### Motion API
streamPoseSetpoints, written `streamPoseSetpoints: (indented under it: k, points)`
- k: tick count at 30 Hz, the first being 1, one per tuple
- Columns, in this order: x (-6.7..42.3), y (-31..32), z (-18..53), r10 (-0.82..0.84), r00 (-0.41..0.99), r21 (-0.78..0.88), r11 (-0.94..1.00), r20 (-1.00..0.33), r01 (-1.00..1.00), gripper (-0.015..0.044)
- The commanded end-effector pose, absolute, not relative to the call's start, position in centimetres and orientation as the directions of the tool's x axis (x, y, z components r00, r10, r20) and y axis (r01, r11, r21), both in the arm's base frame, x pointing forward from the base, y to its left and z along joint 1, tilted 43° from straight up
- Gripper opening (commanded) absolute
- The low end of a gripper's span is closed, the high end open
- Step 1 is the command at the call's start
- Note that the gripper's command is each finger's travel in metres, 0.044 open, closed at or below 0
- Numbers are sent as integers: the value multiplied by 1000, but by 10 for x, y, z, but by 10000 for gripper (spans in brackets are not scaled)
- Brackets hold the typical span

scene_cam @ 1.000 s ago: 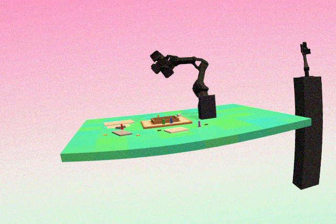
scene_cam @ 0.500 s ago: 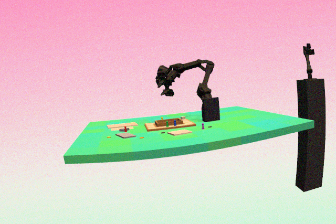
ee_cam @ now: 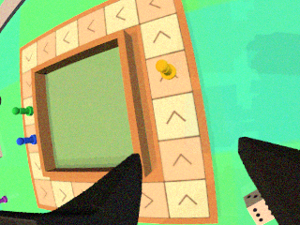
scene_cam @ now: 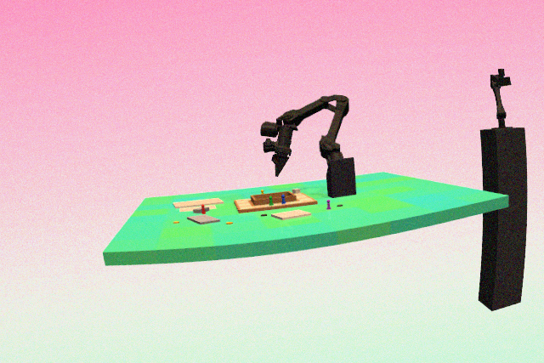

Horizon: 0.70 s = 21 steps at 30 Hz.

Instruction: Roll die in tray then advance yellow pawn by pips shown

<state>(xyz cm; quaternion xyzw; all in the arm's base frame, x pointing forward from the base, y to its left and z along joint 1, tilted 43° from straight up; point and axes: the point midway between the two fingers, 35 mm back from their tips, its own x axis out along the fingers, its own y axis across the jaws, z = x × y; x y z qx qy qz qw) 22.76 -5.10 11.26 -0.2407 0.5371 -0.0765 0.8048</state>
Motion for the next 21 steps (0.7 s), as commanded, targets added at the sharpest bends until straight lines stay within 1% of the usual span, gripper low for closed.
streamPoseSetpoints:
  k: [1, 3, 16, 21]
  points:
    - [174, -113, 111, -642, 172, -634, 612, -748, -472, 275]
    - [166, -120, 112, -668, 137, -627, 579, -731, -522, 275]
    - [168, -122, 114, -668, 137, -627, 579, -731, -522, 275]
    - [170, -131, 104, -669, 137, -628, 578, -731, -521, 275]
